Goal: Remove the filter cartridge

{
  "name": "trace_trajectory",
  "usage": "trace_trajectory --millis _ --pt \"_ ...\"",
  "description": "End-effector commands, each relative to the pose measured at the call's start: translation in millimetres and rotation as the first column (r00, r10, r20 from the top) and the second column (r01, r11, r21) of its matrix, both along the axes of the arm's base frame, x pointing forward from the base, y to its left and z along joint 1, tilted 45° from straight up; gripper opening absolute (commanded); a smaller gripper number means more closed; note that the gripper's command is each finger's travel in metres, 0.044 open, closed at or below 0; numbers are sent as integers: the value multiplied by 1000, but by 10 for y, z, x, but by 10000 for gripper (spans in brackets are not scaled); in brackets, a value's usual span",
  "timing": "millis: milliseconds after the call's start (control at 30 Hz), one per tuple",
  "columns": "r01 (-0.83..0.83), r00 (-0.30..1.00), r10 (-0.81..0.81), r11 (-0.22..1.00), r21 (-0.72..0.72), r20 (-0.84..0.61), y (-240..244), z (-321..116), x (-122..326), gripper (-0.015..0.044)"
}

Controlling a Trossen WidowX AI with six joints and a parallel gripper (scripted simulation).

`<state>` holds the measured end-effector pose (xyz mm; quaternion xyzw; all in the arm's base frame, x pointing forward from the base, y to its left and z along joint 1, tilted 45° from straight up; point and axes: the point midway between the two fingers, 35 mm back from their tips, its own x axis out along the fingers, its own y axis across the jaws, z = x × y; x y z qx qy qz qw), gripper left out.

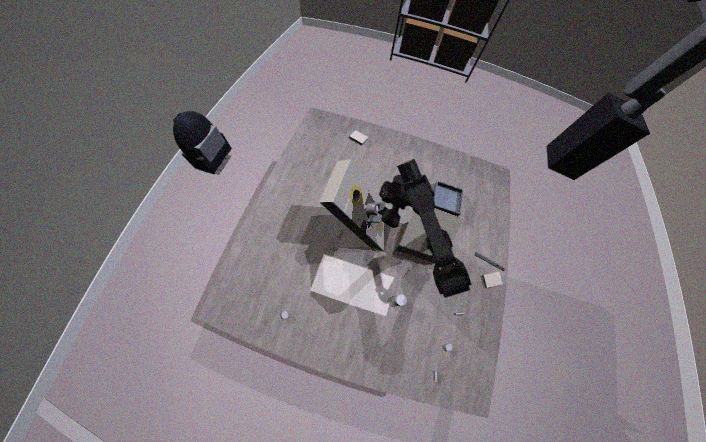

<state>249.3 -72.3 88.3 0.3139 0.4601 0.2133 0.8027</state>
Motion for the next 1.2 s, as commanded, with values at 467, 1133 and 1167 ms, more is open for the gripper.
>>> trace_trajectory --millis 467,1133,1167 --pt "-21 1000 21 1000 -5 -8 197 -205 102 305" --pt "-22 1000 22 1000 -1 -4 360 -332 204 305" --pt "-20 1000 20 1000 -10 3 328 -310 217 298"
